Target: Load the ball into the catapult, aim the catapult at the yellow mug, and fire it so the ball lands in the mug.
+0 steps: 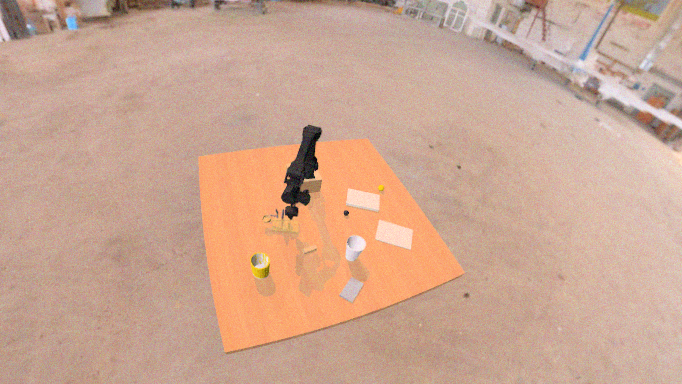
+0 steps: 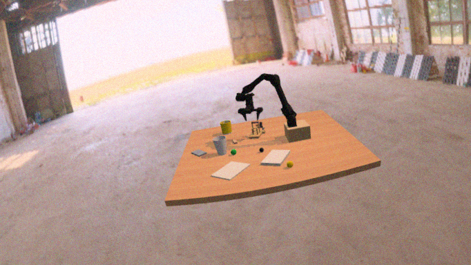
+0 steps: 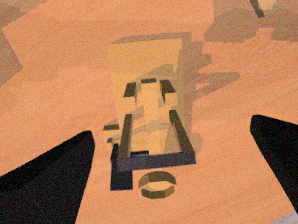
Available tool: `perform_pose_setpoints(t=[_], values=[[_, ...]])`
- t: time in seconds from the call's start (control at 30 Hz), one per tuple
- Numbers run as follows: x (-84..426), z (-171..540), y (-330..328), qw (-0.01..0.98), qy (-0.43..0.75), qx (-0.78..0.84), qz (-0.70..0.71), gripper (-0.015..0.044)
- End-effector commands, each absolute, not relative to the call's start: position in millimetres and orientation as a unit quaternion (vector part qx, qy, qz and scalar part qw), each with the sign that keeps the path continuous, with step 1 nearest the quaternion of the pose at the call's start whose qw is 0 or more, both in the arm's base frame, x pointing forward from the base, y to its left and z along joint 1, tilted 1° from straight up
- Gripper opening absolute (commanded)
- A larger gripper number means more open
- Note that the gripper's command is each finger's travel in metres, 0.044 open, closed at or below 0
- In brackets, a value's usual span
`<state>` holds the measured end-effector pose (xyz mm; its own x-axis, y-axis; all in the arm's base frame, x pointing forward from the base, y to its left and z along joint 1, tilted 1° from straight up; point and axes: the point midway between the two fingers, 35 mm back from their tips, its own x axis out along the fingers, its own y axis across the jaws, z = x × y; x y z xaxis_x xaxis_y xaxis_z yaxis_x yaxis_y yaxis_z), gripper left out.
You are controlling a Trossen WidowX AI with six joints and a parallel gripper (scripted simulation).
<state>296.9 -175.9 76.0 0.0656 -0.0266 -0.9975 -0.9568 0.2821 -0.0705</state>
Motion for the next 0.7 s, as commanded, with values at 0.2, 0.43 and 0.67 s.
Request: perform_pose_setpoints(t=[0.2, 0.43, 0.67], values=[[291.5, 31.3, -172.3, 0.576, 0.561, -0.431, 0.409, 0.0440], [291.6, 26.6, -172.3, 0.576, 0.561, -0.431, 0.409, 0.0440], [292.4, 15.2, -172.6, 0.576, 0.561, -0.431, 0.410, 0.0440]])
